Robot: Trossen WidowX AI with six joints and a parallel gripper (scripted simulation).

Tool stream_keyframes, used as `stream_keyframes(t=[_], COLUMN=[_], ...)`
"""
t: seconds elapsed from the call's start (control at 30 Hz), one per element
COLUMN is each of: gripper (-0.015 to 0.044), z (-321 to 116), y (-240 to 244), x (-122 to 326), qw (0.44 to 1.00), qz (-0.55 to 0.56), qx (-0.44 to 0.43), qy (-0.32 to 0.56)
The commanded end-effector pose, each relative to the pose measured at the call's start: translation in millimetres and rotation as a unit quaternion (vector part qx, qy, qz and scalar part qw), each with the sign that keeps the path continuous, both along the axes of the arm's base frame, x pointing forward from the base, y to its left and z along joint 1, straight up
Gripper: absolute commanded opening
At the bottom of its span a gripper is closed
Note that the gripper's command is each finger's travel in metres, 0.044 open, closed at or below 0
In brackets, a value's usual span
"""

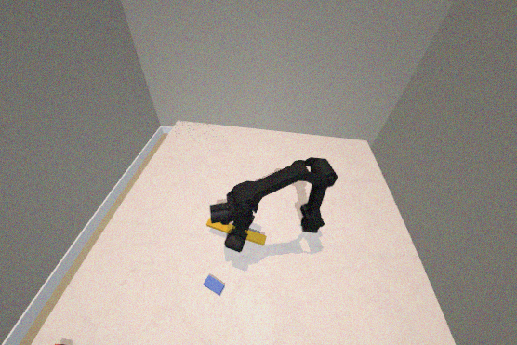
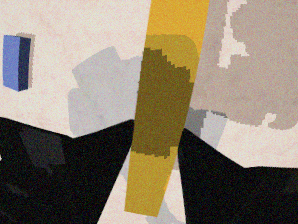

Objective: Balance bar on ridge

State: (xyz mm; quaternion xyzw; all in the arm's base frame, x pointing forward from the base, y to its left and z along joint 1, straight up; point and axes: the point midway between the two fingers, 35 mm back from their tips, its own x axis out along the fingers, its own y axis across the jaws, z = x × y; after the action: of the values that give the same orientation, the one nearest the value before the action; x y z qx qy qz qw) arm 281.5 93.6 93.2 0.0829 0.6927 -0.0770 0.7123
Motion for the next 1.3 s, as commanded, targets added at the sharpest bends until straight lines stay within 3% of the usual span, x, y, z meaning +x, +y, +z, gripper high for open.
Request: stream_keyframes(t=[0.0,1.27], gripper=[0.0000,0.0000], z=[-1.0,-4.2], y=[0.6,0.5], x=[-0.3,-0.8], qw=[1.000,1.000], qz=[-0.001,-0.001], qx=[0.002,0.002], qy=[0.001,0.001])
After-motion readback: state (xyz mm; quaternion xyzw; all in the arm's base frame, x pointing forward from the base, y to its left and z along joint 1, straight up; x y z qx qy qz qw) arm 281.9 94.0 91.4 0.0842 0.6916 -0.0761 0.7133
